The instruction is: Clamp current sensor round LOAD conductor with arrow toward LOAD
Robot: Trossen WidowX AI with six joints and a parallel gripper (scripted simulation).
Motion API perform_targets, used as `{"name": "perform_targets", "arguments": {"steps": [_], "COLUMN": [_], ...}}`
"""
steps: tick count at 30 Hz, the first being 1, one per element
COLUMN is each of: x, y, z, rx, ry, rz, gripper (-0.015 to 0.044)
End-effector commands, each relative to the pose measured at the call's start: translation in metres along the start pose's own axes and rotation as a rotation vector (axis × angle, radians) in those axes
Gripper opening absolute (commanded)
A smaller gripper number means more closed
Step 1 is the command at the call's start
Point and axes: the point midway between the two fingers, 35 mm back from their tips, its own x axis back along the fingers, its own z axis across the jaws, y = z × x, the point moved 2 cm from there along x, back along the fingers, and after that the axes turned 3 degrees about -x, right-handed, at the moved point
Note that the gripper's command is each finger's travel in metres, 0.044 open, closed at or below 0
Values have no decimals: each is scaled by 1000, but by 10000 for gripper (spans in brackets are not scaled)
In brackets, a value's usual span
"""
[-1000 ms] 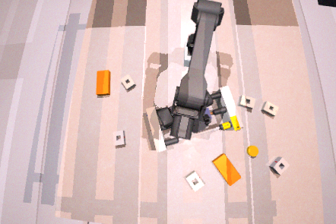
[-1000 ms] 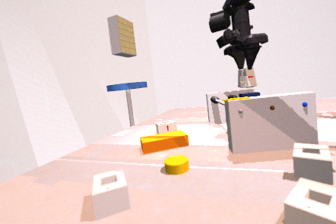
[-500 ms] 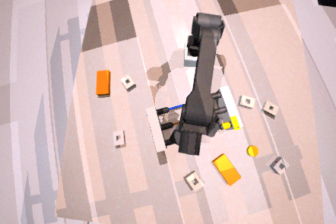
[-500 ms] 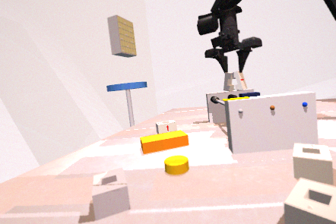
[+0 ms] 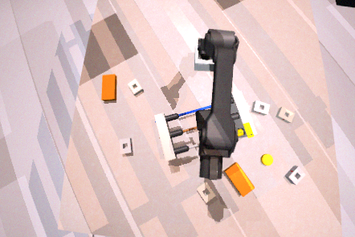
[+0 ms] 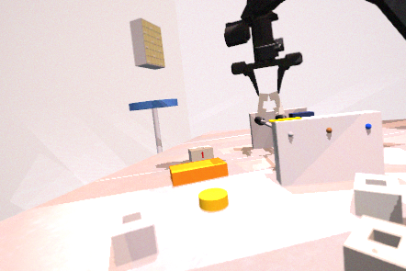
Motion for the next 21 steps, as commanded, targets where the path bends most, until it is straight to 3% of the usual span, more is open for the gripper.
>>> {"name": "perform_targets", "arguments": {"steps": [1,21], "x": [-1,-24], "y": [5,7], "z": [-9,-14], "rx": [139,198], "ry": [-7,-8], "rz": [4,4], "gripper": [0,0]}}
